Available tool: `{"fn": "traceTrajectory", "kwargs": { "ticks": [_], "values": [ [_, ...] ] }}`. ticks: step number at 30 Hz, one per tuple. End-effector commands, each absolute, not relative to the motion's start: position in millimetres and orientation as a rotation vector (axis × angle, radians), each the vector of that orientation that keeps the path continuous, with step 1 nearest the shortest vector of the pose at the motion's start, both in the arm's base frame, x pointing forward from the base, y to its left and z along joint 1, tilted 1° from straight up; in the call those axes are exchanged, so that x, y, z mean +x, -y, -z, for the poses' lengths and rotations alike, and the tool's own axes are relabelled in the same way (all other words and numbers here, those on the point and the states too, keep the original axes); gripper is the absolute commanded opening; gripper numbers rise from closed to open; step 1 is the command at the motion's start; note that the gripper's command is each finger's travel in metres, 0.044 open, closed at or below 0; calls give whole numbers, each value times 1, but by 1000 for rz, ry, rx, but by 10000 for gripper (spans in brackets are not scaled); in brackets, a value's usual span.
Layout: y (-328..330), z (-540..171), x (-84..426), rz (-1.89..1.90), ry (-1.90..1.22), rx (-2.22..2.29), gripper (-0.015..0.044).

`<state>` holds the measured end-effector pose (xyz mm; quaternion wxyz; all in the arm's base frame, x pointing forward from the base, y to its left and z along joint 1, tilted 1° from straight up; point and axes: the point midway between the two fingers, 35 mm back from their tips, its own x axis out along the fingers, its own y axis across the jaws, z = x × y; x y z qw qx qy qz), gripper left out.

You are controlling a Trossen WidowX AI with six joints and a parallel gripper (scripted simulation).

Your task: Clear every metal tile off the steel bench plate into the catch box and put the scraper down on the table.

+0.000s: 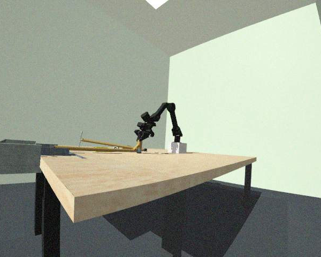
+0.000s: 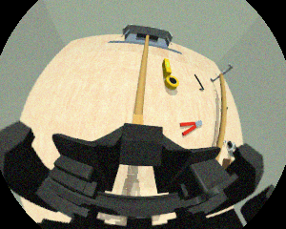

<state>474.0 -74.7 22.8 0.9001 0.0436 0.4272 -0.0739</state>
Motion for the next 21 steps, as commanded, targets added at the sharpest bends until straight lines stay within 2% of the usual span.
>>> {"fn": "traceTrajectory", "kwargs": {
  "ticks": [1, 21],
  "values": [
    [77, -29, 484, 158, -866, 92, 0],
    [81, -30, 511, 158, -864, 92, 0]
  ]
}}
